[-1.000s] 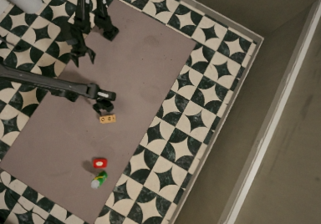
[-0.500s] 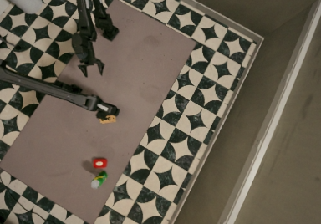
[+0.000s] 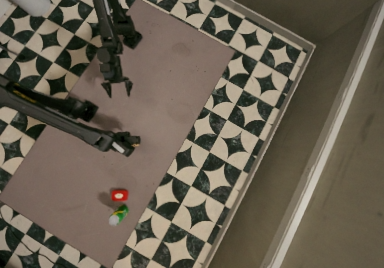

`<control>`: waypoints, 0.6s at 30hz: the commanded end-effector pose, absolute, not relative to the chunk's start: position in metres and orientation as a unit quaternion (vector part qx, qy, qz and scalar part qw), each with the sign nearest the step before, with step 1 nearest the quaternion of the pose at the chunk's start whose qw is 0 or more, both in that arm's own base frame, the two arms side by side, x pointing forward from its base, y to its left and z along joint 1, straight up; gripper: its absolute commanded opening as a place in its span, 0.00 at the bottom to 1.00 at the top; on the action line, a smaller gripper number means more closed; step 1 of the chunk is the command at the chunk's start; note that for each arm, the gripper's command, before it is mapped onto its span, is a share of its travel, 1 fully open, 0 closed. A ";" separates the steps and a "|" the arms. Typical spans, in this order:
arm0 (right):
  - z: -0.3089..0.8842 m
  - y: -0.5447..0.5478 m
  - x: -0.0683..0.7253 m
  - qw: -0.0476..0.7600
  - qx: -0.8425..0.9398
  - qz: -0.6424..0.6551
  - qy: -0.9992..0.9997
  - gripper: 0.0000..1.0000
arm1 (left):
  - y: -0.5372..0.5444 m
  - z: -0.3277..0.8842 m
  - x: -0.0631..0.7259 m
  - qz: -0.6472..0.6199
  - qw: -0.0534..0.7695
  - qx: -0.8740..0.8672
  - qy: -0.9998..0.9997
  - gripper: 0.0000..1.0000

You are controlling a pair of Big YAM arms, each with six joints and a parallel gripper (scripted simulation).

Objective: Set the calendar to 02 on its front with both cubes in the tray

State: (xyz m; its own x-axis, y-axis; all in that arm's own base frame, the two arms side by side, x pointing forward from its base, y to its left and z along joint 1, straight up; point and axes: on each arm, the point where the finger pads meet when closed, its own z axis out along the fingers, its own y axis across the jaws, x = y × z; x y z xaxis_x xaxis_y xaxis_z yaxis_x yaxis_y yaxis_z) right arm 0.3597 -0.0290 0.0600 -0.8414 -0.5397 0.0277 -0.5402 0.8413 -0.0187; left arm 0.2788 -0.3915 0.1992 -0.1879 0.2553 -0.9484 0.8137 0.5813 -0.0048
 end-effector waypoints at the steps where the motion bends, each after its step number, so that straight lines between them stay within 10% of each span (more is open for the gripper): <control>1: 0.071 -0.026 0.378 0.000 0.325 0.008 -0.946 0.69 | -0.411 0.238 0.288 -0.283 0.544 0.365 0.701 1.00; 18: 0.068 -0.031 0.387 -0.012 0.307 0.004 -0.952 0.69 | -0.405 0.226 0.283 -0.279 0.536 0.368 0.707 1.00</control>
State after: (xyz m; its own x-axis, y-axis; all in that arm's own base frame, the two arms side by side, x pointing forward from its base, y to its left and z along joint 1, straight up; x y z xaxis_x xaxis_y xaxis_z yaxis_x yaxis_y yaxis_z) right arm 0.3577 -0.0246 0.0567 -0.8086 -0.5880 0.0226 -0.5877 0.8089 0.0174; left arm 0.2787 -0.3916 0.1993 -0.1877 0.2552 -0.9485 0.8138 0.5811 -0.0048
